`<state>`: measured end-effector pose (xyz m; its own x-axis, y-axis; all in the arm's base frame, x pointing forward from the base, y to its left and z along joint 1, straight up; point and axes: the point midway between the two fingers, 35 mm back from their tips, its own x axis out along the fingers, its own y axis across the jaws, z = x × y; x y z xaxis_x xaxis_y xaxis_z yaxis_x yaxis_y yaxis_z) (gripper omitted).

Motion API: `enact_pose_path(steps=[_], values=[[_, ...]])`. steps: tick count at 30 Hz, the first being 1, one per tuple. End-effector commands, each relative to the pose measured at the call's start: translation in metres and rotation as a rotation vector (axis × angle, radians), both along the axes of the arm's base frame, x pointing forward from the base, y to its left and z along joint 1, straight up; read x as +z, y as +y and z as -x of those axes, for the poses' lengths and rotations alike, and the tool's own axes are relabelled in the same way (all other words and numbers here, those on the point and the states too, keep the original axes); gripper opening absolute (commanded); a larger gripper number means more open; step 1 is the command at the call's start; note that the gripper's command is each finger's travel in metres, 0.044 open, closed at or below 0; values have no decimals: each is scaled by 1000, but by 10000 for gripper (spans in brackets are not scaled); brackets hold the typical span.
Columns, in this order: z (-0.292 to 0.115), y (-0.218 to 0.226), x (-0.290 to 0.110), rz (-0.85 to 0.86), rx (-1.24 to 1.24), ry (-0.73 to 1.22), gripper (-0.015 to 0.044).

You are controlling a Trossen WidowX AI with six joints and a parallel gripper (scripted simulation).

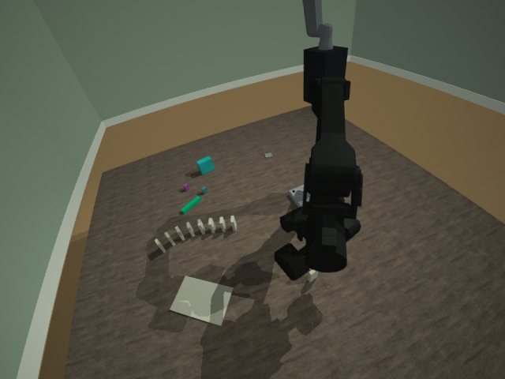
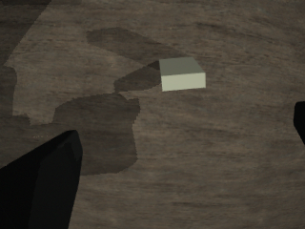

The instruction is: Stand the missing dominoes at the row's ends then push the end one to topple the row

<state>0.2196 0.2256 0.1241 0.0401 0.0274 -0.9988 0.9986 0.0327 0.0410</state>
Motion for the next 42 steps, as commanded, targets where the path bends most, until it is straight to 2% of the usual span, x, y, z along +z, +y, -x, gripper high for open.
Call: enact_pose_path(steps=[1, 11, 26, 38, 39, 42], values=[[2, -1, 1, 0, -23, 21, 440], [1, 1, -63, 0, -23, 21, 440], [1, 1, -79, 0, -23, 21, 440], [1, 1, -79, 0, -23, 21, 125], [1, 1, -79, 0, -23, 21, 107], [1, 1, -79, 0, -23, 21, 107]])
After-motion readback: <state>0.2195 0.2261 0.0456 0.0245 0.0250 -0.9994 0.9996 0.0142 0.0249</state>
